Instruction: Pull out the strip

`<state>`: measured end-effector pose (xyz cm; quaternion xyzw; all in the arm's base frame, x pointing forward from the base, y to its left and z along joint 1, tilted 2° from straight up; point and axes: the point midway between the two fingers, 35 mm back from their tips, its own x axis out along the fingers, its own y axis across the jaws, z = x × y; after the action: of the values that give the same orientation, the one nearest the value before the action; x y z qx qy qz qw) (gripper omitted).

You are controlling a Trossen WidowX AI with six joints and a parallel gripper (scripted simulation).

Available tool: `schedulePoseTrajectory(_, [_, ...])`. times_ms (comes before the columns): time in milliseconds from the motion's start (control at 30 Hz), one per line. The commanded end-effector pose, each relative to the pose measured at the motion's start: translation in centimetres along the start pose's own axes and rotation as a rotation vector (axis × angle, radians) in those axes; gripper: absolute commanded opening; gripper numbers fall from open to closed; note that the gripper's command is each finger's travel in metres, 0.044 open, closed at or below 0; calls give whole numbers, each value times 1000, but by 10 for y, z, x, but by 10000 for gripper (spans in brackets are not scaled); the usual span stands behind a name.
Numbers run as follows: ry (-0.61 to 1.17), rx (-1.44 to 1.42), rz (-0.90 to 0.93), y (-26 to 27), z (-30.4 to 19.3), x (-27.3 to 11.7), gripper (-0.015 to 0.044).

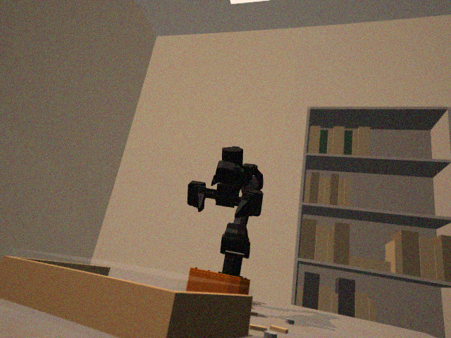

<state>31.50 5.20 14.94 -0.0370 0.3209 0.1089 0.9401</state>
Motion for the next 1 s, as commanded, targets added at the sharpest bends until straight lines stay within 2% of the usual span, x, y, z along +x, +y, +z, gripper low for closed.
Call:
schedulePoseTrajectory(0, [-48,100,-101,-25,-8,-7,400])
schedulePoseTrajectory(500, [-48,100,-101,-25,-8,-7,400])
schedulePoseTrajectory(600, [13,119,-97,-26,-6,1,321])
schedulePoseTrajectory(967, [484,256,-98,-28,-10,68,33])
